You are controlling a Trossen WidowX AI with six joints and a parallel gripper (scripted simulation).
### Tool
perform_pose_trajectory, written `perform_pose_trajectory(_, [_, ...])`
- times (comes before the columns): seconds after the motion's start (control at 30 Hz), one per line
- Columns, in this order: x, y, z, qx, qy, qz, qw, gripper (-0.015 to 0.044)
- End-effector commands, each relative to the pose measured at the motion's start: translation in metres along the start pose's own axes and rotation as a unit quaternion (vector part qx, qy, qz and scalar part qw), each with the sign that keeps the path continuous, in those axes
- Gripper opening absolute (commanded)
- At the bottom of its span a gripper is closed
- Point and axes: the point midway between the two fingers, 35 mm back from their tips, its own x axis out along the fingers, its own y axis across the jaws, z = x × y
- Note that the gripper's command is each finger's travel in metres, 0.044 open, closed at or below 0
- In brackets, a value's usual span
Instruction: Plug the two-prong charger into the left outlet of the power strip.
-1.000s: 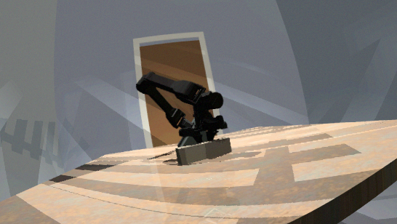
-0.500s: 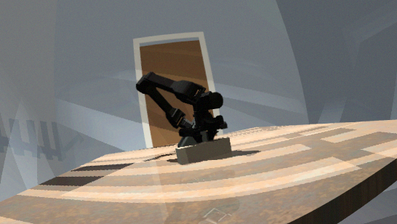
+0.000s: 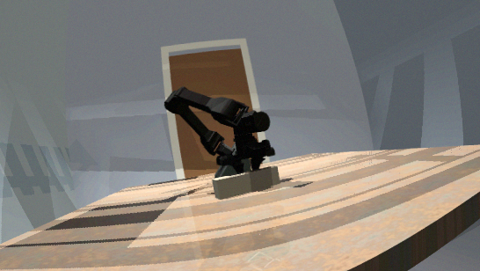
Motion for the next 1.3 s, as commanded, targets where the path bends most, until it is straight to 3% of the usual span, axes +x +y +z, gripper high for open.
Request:
perform_pose_trajectory(0.0, [0.0, 0.0, 0.0, 0.001, -0.001, 0.0, 1.0, 0.0263])
perform_pose_trajectory(0.23, [0.0, 0.0, 0.0, 0.001, -0.001, 0.0, 1.0, 0.044])
perform_pose_trajectory(1.27, [0.001, 0.0, -0.01, 0.005, -0.006, -0.001, 1.0, 0.044])
